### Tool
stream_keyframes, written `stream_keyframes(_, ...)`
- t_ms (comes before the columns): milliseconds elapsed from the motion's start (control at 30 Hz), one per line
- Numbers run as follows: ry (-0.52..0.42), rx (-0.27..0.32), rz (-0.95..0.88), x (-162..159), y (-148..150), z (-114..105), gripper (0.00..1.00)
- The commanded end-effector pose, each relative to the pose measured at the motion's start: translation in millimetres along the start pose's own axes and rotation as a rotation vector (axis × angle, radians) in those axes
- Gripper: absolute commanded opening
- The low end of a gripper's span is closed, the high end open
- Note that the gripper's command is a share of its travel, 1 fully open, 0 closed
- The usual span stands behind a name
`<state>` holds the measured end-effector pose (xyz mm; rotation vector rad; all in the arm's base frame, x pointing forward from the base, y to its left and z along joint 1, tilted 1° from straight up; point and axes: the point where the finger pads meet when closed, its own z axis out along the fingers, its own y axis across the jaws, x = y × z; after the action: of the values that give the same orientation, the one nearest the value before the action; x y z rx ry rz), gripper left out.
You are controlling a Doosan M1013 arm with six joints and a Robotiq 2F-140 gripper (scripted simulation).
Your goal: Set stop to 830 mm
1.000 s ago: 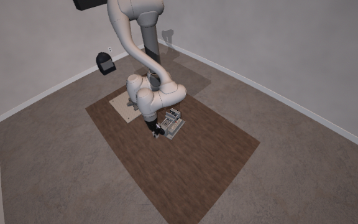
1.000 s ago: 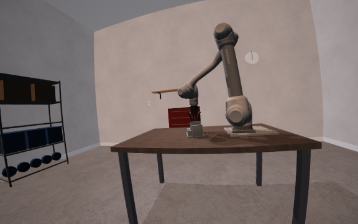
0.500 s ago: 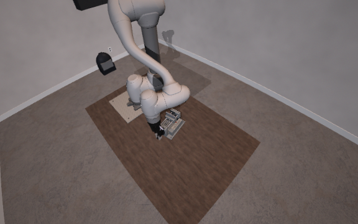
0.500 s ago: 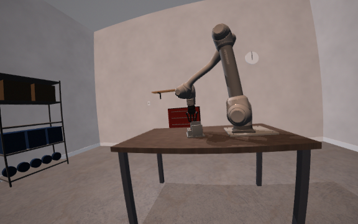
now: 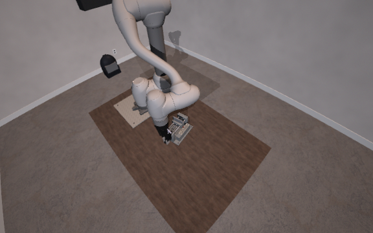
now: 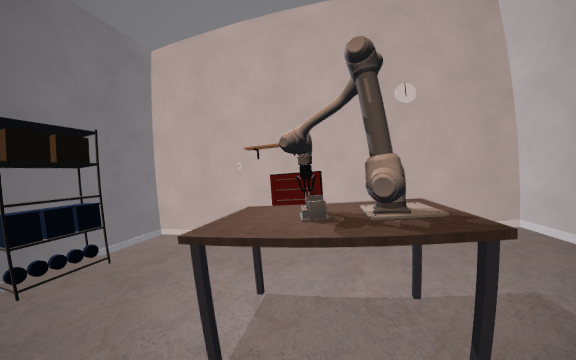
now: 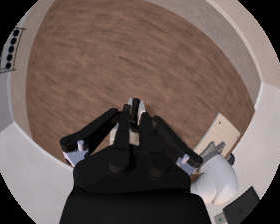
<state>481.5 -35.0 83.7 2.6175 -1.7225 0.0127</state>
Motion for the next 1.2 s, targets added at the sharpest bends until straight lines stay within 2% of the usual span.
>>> stream_keyframes(0,0.0,-0.001,-0.001,-0.1,1.3,-4.8,0.04)
stream_keyframes(633,0.0,-0.001,-0.001,0.0,21.7,-23.1,0.04)
stream_keyframes(933,0.0,-0.001,-0.001,0.0,36.1,-22.7,0.04)
stream_keyframes(1167,0.0,-0.001,-0.001,0.0,50.0,-13.6,0.04)
